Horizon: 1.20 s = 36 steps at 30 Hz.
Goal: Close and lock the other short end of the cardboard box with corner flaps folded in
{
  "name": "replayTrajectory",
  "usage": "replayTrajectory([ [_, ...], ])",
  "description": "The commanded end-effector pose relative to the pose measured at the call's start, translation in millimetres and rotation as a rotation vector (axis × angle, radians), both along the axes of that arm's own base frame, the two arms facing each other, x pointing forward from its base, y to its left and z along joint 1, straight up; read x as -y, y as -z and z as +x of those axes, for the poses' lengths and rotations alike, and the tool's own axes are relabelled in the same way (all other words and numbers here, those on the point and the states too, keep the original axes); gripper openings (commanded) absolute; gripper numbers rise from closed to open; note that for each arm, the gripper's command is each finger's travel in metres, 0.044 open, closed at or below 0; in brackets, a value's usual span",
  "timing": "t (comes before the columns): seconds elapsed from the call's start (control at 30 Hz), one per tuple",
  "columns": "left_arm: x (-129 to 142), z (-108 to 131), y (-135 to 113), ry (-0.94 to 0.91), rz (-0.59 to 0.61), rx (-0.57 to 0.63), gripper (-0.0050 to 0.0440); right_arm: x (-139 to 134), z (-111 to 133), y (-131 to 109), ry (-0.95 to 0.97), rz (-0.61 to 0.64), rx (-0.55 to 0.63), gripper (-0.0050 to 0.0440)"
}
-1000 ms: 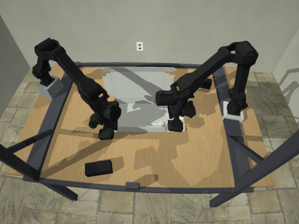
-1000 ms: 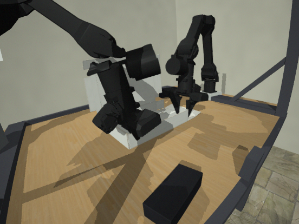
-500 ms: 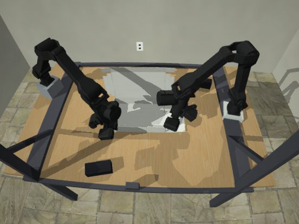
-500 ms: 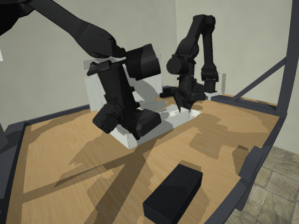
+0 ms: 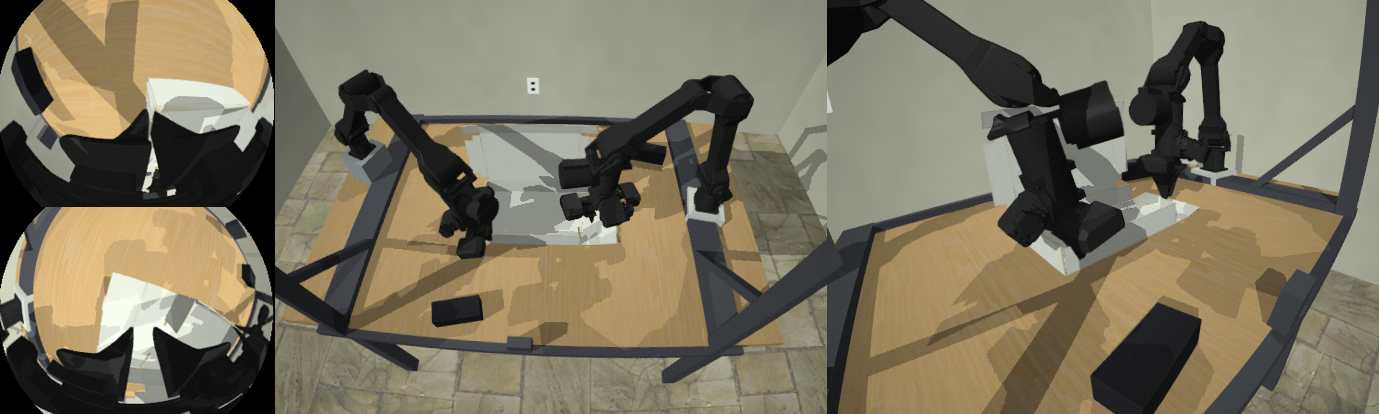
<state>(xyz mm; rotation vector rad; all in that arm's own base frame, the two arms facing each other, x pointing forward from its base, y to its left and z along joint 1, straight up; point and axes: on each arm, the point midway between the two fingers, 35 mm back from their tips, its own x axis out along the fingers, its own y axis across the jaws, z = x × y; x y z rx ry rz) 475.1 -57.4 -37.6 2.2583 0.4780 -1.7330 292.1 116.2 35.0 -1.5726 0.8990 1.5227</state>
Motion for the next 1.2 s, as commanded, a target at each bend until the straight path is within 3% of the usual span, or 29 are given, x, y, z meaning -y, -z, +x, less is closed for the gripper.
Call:
replayTrajectory([
  [0.0, 1, 7, -15, 0.005, -0.006, 0.038, 0.0006, -2, 5, -10, 0.117, 0.005, 0.002, 0.0098],
  [0.17, 1, 7, -15, 0.005, -0.006, 0.038, 0.0006, -1, 4, -16, 0.315, 0.003, -0.020, 0.0065],
  [0.5, 1, 7, -15, 0.005, -0.006, 0.038, 0.0006, -1, 4, -16, 0.319, 0.003, -0.021, 0.0000],
  [1.17, 1, 7, -15, 0.005, -0.006, 0.038, 0.0006, -5, 2, -26, 0.319, 0.004, -0.020, 0.0000],
])
